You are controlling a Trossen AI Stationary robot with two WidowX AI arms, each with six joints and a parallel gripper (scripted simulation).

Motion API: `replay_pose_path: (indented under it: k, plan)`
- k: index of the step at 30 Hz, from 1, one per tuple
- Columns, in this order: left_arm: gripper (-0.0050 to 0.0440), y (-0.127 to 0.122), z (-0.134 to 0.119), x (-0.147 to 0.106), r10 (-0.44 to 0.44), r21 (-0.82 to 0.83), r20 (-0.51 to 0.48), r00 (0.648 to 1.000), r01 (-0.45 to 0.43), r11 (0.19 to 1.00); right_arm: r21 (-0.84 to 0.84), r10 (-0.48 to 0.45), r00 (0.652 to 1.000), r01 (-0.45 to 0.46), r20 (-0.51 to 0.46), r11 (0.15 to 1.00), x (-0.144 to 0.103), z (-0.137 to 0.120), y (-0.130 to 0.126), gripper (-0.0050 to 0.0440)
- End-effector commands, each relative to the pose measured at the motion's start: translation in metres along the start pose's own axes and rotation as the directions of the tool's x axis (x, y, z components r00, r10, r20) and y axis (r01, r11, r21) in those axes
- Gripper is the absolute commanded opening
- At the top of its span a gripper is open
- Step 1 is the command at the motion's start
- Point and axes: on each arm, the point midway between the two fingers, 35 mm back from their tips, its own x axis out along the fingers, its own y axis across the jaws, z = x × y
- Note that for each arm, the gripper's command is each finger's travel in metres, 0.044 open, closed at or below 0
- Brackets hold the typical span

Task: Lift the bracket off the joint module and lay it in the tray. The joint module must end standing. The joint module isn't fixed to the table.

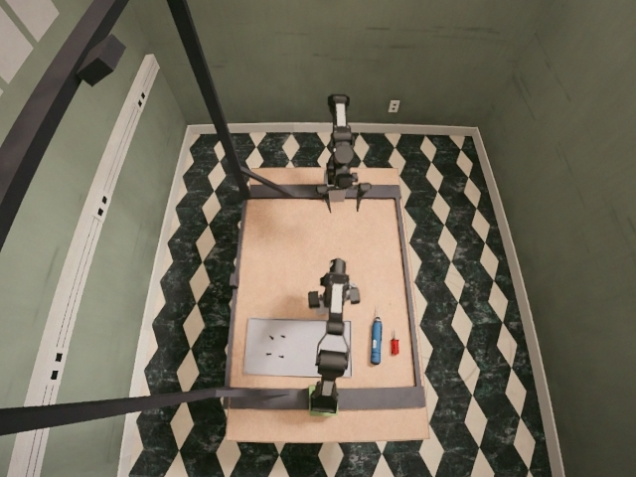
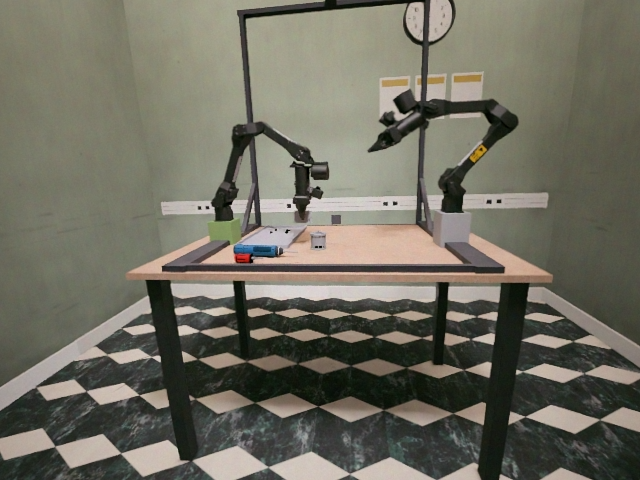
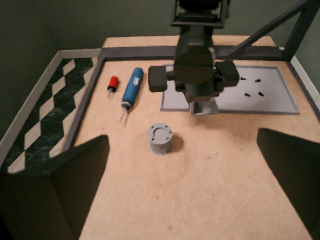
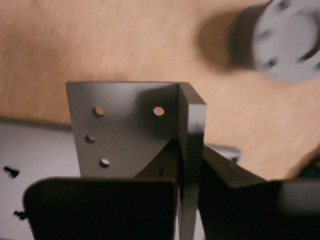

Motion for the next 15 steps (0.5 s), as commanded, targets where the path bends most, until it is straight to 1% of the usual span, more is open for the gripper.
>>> replay_pose_path:
  k: [1, 7, 10, 15]
  plan:
    - [0.044, -0.008, 0.015, 0.017, -0.025, 0.015, 0.016, 1.0, 0.025, 1.0, 0.012, -0.018, 0.997, 0.017, 0.076, 1.0, -0.012, -0.012, 0.019, -0.005]
    - [0.044, -0.034, 0.026, 0.079, -0.082, 0.05, 0.018, 0.997, 0.081, 0.996, 0.012, -0.01, 0.998, 0.01, 0.061, 1.0, 0.009, -0.063, 0.054, -0.005]
    - [0.044, -0.049, 0.026, 0.108, -0.112, 0.068, 0.02, 0.994, 0.11, 0.992, 0.012, -0.008, 0.998, 0.007, 0.055, 1.0, 0.021, -0.091, 0.067, -0.005]
    - [0.044, -0.072, 0.017, 0.153, -0.151, 0.092, 0.019, 0.988, 0.149, 0.985, 0.012, -0.006, 0.999, 0.005, 0.048, 1.0, 0.037, -0.125, 0.08, -0.005]
